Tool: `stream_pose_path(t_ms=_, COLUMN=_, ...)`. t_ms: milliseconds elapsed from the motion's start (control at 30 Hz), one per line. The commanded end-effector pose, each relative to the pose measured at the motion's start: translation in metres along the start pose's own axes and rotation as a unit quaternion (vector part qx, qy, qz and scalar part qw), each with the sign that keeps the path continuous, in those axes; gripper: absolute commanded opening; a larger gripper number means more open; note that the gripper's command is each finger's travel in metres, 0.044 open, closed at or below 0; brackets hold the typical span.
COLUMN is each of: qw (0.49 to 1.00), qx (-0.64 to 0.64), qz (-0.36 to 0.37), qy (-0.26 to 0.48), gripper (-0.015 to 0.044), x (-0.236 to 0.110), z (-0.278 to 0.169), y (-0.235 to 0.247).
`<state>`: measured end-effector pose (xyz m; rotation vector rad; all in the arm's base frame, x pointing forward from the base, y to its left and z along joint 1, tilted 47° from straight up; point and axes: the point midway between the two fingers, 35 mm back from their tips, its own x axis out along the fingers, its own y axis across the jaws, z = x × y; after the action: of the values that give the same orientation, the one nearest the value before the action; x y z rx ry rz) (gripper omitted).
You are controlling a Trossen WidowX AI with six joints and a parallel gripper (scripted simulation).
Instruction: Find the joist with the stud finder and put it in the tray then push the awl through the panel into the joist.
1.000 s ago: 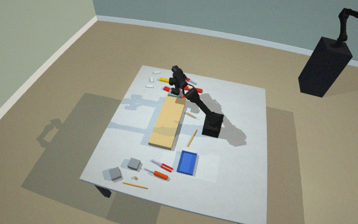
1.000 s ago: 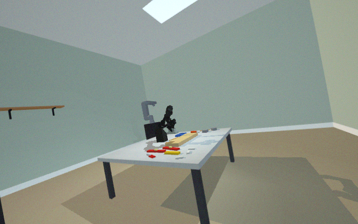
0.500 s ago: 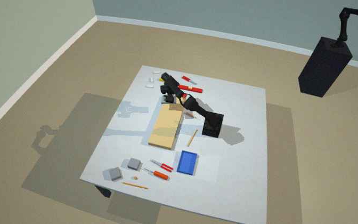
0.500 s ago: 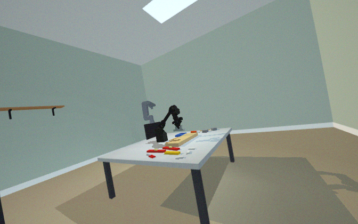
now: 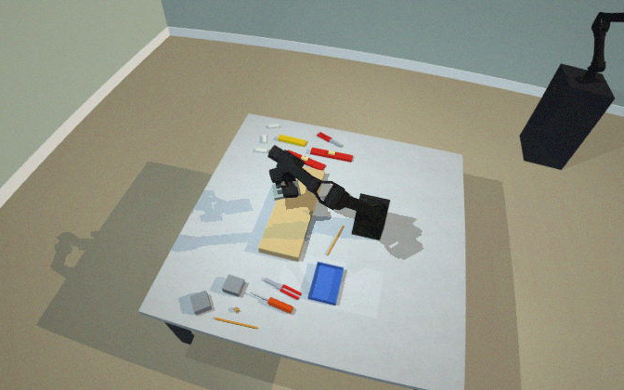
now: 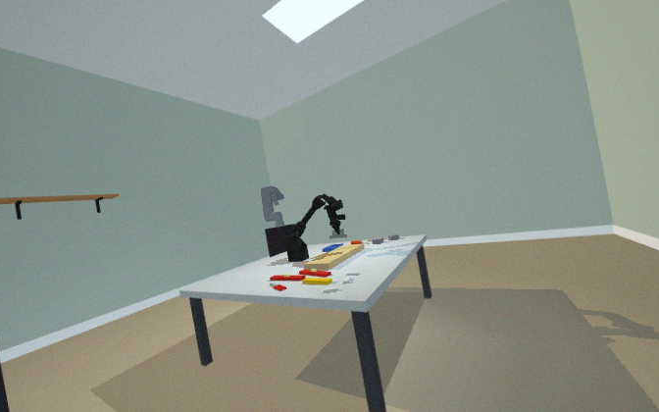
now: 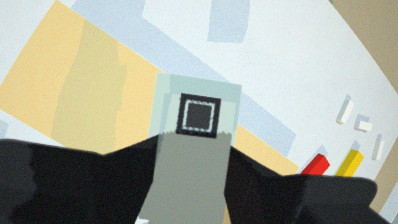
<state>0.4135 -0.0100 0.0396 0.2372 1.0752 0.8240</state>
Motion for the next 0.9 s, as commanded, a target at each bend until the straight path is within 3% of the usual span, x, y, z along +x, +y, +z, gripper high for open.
stream_pose_path(t_ms=0, qw=0.999, qx=-0.033, qz=0.002, qy=-0.005, gripper=0.0, x=-0.002, z=0.012, y=0.028)
stream_pose_path(t_ms=867, qw=0.973, qx=-0.225, qz=0.044, qy=-0.02, gripper=0.0, x=0.0, z=0.026, y=0.202)
